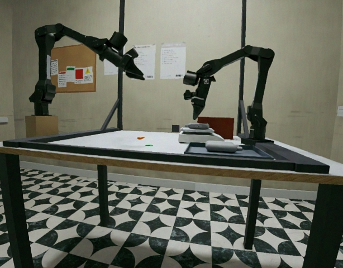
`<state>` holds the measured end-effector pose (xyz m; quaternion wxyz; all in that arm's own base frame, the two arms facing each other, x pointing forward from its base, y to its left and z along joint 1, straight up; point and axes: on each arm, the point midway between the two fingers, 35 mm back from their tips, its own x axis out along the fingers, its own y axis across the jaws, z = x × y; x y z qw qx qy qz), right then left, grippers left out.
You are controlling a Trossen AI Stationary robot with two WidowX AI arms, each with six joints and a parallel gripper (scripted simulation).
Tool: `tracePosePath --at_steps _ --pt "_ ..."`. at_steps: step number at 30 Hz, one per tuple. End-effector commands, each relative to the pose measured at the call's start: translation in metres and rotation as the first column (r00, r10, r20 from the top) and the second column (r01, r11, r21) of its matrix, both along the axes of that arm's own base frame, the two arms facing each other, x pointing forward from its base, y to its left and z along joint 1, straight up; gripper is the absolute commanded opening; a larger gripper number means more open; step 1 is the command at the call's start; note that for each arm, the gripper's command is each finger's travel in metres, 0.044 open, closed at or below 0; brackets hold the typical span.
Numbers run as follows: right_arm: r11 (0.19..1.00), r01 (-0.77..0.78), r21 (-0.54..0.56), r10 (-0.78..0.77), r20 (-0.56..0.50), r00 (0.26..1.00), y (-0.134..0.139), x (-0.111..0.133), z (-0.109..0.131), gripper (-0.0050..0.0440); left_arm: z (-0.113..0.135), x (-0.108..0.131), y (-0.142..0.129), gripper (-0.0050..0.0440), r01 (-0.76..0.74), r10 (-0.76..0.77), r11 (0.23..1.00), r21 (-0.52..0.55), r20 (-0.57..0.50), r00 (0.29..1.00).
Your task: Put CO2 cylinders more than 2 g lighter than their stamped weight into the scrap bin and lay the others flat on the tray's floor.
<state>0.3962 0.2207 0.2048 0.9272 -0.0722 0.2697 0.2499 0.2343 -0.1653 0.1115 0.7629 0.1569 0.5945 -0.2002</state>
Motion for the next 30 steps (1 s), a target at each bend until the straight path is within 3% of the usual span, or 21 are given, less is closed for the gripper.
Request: tracePosePath --at_steps 1,11,18,30 --pt "1.0 -0.008 0.022 0.007 0.044 0.999 0.001 -0.001 0.02 0.044 0.008 0.006 -0.004 0.0252 -0.004 0.004 1.0 -0.001 -0.015 1.0" --pt "1.0 -0.003 0.017 0.003 0.032 0.999 0.001 0.0 0.015 0.044 0.008 0.015 -0.01 0.0252 0.007 0.011 0.996 0.094 -0.183 0.983" --pt "1.0 -0.003 0.017 0.003 0.032 0.999 0.001 0.0 0.015 0.044 0.008 0.015 -0.01 0.0252 0.009 0.011 0.995 0.103 -0.192 0.981" --pt "1.0 -0.003 0.017 0.003 0.032 0.999 0.001 0.0 0.015 0.044 -0.015 0.011 -0.007 0.0252 0.01 0.014 0.993 0.115 -0.209 0.978"
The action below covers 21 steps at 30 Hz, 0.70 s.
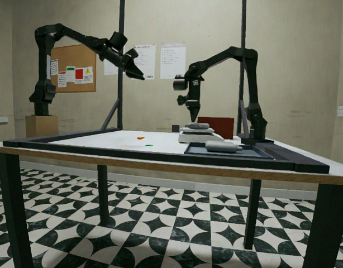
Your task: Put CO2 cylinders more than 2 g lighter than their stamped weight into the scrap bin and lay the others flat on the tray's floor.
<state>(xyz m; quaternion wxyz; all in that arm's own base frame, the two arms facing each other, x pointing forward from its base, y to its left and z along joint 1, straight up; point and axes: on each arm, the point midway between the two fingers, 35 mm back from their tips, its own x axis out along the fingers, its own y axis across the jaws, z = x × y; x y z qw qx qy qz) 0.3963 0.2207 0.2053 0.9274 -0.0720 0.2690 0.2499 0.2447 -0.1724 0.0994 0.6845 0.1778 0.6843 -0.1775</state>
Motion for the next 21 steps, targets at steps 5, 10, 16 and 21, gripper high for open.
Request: tracePosePath --at_steps 5,10,16,21 --pt "1.0 -0.003 0.016 0.003 0.031 1.0 0.001 0.0 0.014 0.044 -0.008 0.001 0.0 0.0252 0.005 -0.005 1.0 -0.004 0.004 1.0" --pt "1.0 -0.003 0.016 0.003 0.031 1.0 0.001 0.0 0.014 0.044 -0.015 0.001 0.0 0.0252 0.005 -0.005 1.0 -0.004 0.004 1.0" --pt "1.0 -0.003 0.016 0.003 0.031 1.0 0.001 0.0 0.014 0.044 -0.022 0.001 0.0 0.0252 0.005 -0.005 1.0 -0.004 0.004 1.0" --pt "1.0 -0.003 0.016 0.003 0.031 1.0 0.001 0.0 0.014 0.044 -0.019 0.002 -0.001 0.0212 0.005 -0.005 1.0 -0.01 0.013 1.0"
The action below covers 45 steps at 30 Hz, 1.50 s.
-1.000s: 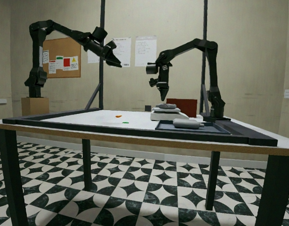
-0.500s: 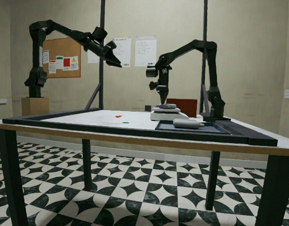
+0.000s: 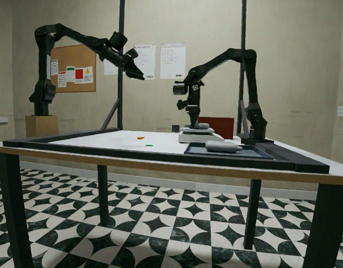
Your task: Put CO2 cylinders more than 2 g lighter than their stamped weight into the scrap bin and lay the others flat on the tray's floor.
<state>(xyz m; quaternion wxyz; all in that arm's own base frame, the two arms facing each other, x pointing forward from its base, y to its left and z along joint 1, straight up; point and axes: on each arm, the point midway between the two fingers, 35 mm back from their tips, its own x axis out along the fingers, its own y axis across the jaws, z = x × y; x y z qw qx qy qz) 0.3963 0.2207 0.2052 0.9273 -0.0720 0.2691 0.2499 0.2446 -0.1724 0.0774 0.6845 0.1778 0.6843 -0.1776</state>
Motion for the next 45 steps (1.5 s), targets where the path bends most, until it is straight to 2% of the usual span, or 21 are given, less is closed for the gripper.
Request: tracePosePath --at_steps 1,3,4,6,7,9,10,18,22,23,29,35,39,42,45 --pt "1.0 -0.003 0.016 0.003 0.031 1.0 0.001 0.0 0.014 0.044 0.003 0.002 -0.001 0.0192 0.005 -0.005 1.0 -0.01 0.013 1.0" --pt "1.0 -0.003 0.016 0.003 0.031 1.0 0.001 0.0 0.014 0.044 0.006 0.003 -0.002 0.0192 0.002 -0.002 1.0 -0.016 0.022 1.0" --pt "1.0 -0.003 0.016 0.003 0.031 1.0 0.001 0.0 0.014 0.044 0.006 0.003 -0.002 0.0172 0.002 -0.002 1.0 -0.016 0.022 1.0" --pt "1.0 -0.003 0.016 0.003 0.031 1.0 0.001 0.0 0.014 0.044 0.006 0.003 -0.002 0.0172 0.002 -0.002 1.0 -0.016 0.022 1.0" --pt "1.0 -0.003 0.016 0.003 0.031 1.0 0.001 0.0 0.014 0.044 0.006 0.003 -0.002 0.0152 0.002 -0.002 1.0 -0.016 0.022 1.0" --pt "1.0 -0.003 0.016 0.003 0.031 1.0 0.001 0.0 0.014 0.044 0.006 0.003 -0.002 0.0152 0.002 -0.002 1.0 -0.016 0.022 1.0" --pt "1.0 -0.003 0.016 0.003 0.031 1.0 0.001 0.0 0.014 0.044 0.006 0.003 -0.002 0.0132 0.002 -0.002 1.0 -0.016 0.022 1.0" --pt "1.0 -0.003 0.016 0.003 0.031 1.0 0.001 0.0 0.014 0.044 0.006 0.003 -0.002 0.0105 0.002 -0.002 1.0 -0.016 0.022 1.0" --pt "1.0 -0.003 0.016 0.003 0.031 1.0 0.001 0.0 0.014 0.044 0.02 0.005 -0.003 0.0009 0.005 -0.004 1.0 -0.028 0.039 0.999" --pt "1.0 -0.003 0.016 0.003 0.031 1.0 0.001 0.0 0.014 0.044 0.024 0.005 -0.003 0.0 0.005 -0.004 1.0 -0.028 0.039 0.999" --pt "1.0 -0.003 0.016 0.003 0.031 1.0 0.001 0.0 0.014 0.044 0.059 0.004 -0.002 -0.0003 0.005 -0.004 1.0 -0.028 0.039 0.999" --pt "1.0 -0.003 0.016 0.003 0.031 1.0 0.001 0.0 0.014 0.044 0.058 0.005 -0.001 -0.0004 0.003 -0.002 1.0 -0.022 0.03 1.0" --pt "0.999 0.034 0.017 -0.034 0.033 0.999 -0.01 0.016 0.011 0.044 0.055 0.017 0.009 -0.002 0.003 -0.003 1.0 -0.026 0.032 0.999" --pt "0.995 0.099 0.018 -0.1 0.034 0.994 -0.033 0.04 0.003 0.044 0.056 0.035 0.028 -0.0042 0.004 -0.002 0.999 -0.036 0.05 0.999" --pt "0.982 0.187 0.018 -0.188 0.035 0.982 -0.067 0.068 -0.009 0.044 0.055 0.056 0.061 -0.005 -0.003 0.006 0.999 -0.041 0.067 0.998"
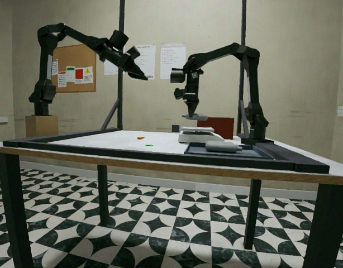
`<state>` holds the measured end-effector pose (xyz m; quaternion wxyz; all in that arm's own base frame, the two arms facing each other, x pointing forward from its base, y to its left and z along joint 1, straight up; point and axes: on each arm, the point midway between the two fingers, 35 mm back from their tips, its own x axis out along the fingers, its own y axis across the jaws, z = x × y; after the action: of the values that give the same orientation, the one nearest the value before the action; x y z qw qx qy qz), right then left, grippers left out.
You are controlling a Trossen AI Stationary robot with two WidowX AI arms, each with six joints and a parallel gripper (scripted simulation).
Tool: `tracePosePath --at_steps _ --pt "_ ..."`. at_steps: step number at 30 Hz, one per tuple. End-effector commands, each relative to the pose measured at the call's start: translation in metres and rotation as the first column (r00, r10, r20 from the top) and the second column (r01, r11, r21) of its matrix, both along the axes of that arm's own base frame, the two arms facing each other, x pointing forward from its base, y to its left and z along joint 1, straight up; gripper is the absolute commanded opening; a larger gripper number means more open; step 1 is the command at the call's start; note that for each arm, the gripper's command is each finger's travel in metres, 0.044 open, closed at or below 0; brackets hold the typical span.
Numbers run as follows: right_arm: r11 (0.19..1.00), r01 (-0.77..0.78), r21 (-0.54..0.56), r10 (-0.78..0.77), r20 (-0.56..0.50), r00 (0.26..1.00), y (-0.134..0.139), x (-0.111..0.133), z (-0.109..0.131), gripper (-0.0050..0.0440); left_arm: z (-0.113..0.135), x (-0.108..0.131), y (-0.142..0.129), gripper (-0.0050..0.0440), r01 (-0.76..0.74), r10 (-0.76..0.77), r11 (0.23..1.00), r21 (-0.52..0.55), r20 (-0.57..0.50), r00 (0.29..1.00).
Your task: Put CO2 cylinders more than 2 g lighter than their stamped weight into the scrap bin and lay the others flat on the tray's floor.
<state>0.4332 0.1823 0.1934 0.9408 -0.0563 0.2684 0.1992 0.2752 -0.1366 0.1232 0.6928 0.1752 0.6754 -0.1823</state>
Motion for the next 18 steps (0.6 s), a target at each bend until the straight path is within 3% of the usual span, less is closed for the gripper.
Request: tracePosePath --at_steps 1,3,5,11,18 --pt "0.994 0.108 0.01 -0.109 0.029 0.994 -0.041 0.04 -0.001 0.044 0.009 0.032 0.039 -0.005 -0.012 0.013 1.0 -0.025 0.05 0.999" --pt "0.987 0.16 0.01 -0.16 0.029 0.987 -0.063 0.055 -0.009 0.044 0.006 0.043 0.068 -0.005 -0.024 0.025 0.999 -0.023 0.051 0.998" --pt "0.987 0.16 0.01 -0.16 0.029 0.987 -0.063 0.055 -0.009 0.044 0.006 0.043 0.068 -0.005 -0.024 0.025 0.999 -0.023 0.051 0.998" --pt "0.966 0.258 0.012 -0.258 0.03 0.966 -0.111 0.08 -0.024 0.044 -0.009 0.051 0.155 -0.005 -0.037 0.038 0.999 -0.008 0.028 0.999" --pt "0.958 0.287 0.011 -0.287 0.027 0.958 -0.125 0.086 -0.031 0.044 -0.018 0.044 0.237 -0.005 -0.017 0.017 1.0 0.014 0.026 1.0"
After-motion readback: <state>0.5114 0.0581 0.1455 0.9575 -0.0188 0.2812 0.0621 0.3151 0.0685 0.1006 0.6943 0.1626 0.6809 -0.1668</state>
